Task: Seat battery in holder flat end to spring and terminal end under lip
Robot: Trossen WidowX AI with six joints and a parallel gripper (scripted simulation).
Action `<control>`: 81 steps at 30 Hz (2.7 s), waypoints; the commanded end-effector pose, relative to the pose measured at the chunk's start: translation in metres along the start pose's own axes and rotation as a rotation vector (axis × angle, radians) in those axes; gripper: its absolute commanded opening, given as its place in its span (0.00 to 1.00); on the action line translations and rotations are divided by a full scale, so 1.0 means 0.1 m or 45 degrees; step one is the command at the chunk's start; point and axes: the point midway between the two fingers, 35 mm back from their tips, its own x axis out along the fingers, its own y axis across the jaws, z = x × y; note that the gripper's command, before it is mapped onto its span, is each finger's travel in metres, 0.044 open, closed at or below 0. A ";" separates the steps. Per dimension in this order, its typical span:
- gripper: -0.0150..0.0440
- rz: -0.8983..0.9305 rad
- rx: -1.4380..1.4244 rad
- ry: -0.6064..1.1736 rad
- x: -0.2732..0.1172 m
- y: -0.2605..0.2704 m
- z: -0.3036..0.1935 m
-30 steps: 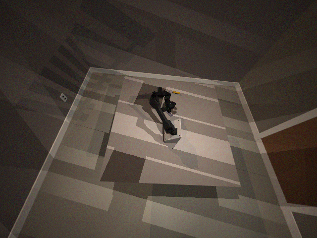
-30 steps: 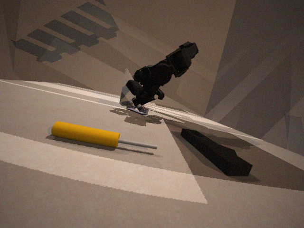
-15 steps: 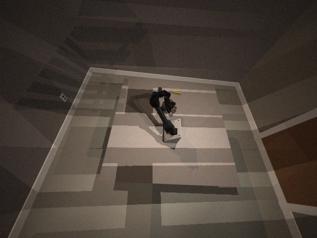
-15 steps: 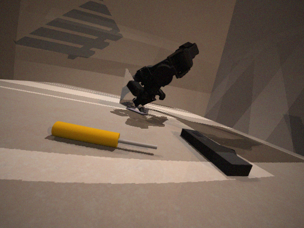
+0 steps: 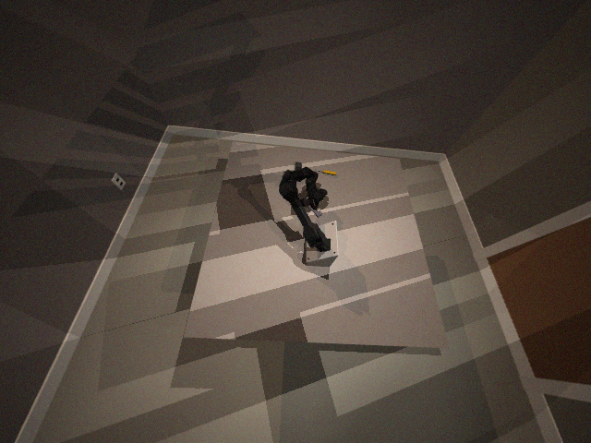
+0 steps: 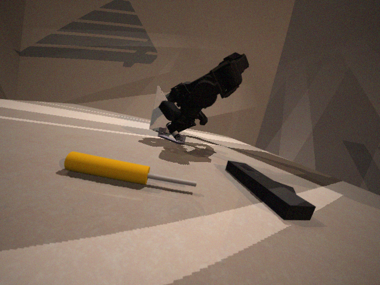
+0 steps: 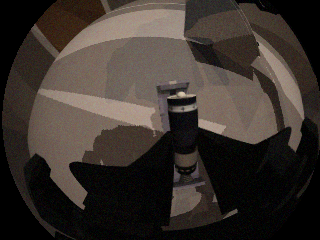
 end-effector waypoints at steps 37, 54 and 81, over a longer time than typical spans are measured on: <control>0.37 0.003 -0.008 0.042 -0.03 0.01 -0.06; 0.37 0.003 -0.009 0.065 -0.03 0.02 -0.06; 0.37 0.005 -0.010 0.276 0.07 0.07 -0.04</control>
